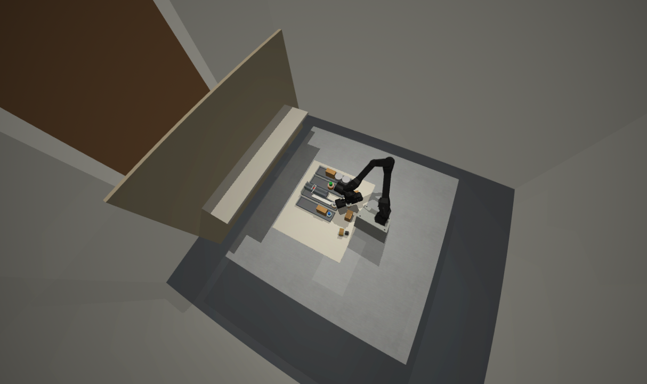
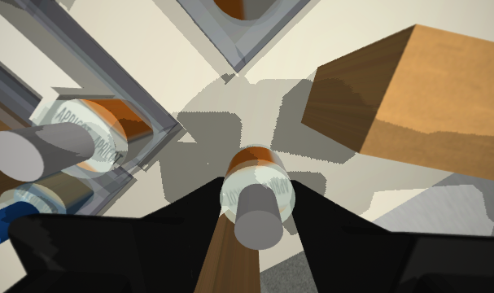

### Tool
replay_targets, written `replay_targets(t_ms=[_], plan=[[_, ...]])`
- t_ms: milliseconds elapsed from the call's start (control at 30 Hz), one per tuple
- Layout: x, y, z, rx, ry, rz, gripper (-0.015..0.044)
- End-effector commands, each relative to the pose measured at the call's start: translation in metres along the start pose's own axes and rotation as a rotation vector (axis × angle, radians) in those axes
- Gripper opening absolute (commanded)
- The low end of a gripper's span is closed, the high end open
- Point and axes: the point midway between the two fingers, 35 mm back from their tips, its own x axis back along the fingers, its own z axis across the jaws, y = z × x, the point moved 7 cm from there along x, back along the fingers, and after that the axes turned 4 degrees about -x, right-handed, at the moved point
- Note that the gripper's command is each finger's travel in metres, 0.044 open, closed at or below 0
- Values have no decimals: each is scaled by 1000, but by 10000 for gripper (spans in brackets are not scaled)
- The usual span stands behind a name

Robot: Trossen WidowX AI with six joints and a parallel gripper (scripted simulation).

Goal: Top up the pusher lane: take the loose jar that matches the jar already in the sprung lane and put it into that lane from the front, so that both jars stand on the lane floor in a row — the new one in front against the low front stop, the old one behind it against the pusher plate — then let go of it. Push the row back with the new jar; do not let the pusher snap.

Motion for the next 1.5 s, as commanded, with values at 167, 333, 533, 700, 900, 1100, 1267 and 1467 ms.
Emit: replay_targets(t_ms=[167, 333, 533, 700, 900, 1100, 1267, 1467], plan=[[45, 6, 3, -6, 17, -8, 0], [74, 7, -1, -6, 16, -8, 0], [100, 7, -8, -7, 13, -11, 0], [95, 6, 1, 80, 13, -12, 0], [82, 3, 21, 290, 12, -13, 0], [68, -3, 40, 499, 11, -15, 0], [55, -8, 55, 674, 10, -16, 0], [48, -11, 62, 761, 10, -17, 0]])
